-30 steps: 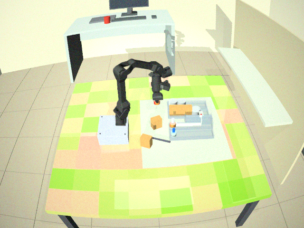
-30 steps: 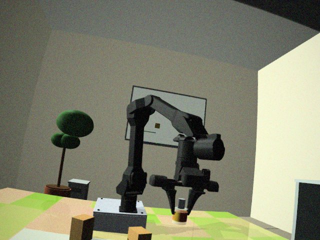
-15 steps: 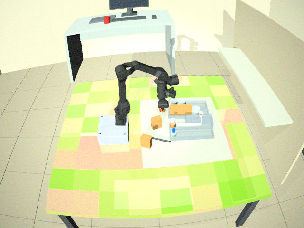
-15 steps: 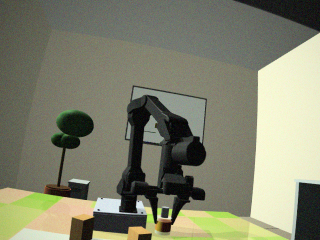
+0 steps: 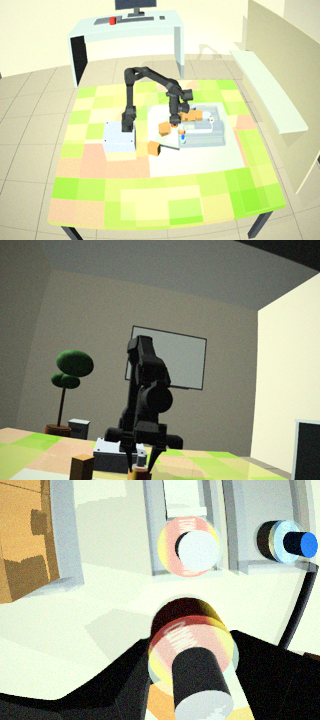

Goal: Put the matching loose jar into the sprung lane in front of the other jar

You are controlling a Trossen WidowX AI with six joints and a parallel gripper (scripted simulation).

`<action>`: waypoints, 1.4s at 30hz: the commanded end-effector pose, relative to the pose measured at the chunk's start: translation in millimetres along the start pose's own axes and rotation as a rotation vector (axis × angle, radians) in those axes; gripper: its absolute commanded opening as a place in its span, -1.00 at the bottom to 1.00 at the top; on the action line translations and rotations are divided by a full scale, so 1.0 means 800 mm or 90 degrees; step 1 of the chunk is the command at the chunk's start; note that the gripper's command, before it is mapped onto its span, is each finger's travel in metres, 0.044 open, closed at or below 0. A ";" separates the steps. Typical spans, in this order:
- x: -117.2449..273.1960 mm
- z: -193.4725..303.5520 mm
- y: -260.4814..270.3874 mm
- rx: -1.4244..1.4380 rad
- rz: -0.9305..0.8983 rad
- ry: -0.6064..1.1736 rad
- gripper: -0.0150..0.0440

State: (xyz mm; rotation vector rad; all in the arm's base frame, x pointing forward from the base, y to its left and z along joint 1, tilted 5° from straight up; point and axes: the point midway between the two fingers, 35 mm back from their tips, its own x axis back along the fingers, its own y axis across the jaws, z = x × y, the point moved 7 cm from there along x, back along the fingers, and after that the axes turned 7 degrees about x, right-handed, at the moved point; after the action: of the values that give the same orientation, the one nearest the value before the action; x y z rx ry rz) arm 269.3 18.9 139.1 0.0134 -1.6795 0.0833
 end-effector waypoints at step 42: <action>-0.037 -0.011 -0.012 0.003 -0.003 0.007 -0.49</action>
State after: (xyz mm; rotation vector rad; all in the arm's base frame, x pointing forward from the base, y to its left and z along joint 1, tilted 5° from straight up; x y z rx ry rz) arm 278.9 8.8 109.2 0.0136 -1.6617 0.0819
